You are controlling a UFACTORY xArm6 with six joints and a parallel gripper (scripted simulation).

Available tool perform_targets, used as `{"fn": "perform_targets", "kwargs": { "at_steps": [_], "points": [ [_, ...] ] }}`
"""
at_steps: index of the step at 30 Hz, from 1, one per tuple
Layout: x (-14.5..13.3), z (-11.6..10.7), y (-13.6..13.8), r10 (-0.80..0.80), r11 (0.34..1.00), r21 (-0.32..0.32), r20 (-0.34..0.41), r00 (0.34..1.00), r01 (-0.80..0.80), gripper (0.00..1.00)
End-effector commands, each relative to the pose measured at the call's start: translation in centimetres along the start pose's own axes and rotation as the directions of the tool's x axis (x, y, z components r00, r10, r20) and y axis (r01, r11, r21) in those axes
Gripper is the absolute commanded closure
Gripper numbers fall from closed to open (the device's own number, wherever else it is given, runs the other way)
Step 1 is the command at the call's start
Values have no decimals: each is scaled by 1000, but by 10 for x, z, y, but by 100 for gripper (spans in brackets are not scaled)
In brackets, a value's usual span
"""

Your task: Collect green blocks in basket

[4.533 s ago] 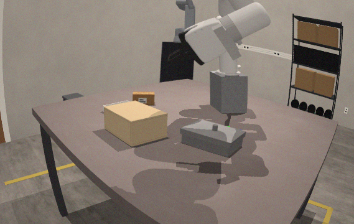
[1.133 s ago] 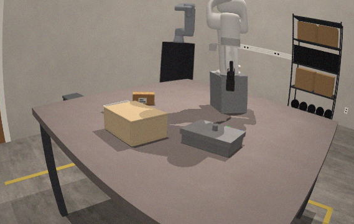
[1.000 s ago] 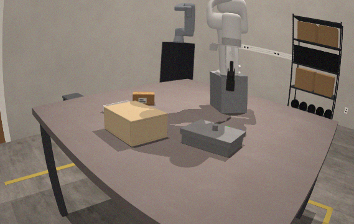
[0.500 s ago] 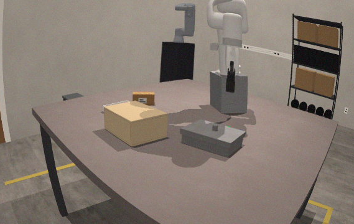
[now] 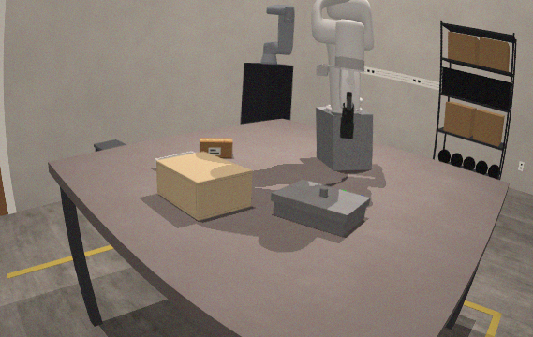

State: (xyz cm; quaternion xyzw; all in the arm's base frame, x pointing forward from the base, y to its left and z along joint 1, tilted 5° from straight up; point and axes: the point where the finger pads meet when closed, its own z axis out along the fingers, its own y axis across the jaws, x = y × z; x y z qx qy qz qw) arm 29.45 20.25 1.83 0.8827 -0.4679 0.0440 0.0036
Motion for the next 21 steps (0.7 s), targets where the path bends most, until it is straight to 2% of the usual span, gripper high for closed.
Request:
{"fn": "perform_targets", "kwargs": {
  "at_steps": [1, 21],
  "points": [
    [0, -1, -1, 0, 1000, 4, 0, 1000, 0, 43],
    [0, 3, -1, 1, 1000, 4, -1, 1000, -1, 43]
  ]
}}
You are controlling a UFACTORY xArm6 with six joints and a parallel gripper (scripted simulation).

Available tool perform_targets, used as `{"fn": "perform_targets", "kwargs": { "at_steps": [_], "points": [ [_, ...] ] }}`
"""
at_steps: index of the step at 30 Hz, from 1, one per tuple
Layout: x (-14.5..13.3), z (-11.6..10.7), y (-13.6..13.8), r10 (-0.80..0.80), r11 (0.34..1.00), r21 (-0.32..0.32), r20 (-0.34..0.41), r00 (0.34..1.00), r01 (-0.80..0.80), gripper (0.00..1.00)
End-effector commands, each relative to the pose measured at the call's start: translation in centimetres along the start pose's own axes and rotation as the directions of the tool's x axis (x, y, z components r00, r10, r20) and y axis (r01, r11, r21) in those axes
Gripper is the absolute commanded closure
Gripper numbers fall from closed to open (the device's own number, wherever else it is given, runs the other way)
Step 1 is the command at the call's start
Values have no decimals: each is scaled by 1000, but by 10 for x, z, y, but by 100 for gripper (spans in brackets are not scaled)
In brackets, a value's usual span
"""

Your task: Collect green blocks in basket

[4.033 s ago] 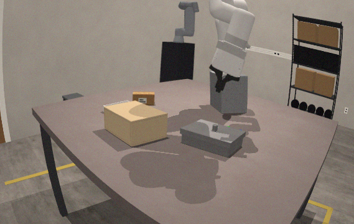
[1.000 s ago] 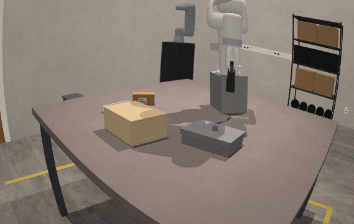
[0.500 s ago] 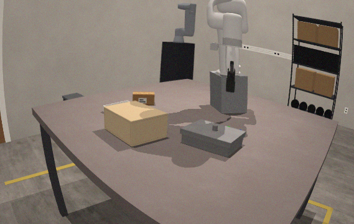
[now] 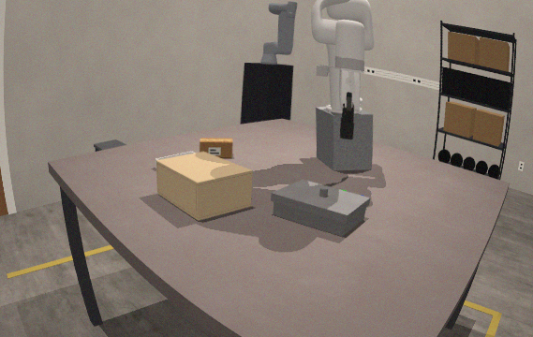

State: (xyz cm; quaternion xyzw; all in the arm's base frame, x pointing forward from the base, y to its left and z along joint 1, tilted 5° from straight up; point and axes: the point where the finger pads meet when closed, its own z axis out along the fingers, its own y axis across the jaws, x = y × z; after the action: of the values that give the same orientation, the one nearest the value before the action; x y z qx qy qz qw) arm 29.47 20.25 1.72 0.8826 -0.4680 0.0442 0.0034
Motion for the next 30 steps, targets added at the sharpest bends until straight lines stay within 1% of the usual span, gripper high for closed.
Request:
{"fn": "perform_targets", "kwargs": {
  "at_steps": [1, 3, 7, 18, 20, 30],
  "points": [
    [0, 4, -1, 0, 1000, 3, -1, 1000, 0, 43],
    [0, 4, -1, 0, 1000, 3, -1, 1000, 0, 43],
    [0, 14, -1, 0, 1000, 3, -1, 1000, 0, 43],
    [-1, 62, -1, 0, 1000, 3, -1, 1000, 0, 43],
    [-1, 62, -1, 0, 1000, 3, -1, 1000, 0, 43],
    [-1, 95, -1, 0, 1000, 3, -1, 1000, 0, 43]
  ]
}}
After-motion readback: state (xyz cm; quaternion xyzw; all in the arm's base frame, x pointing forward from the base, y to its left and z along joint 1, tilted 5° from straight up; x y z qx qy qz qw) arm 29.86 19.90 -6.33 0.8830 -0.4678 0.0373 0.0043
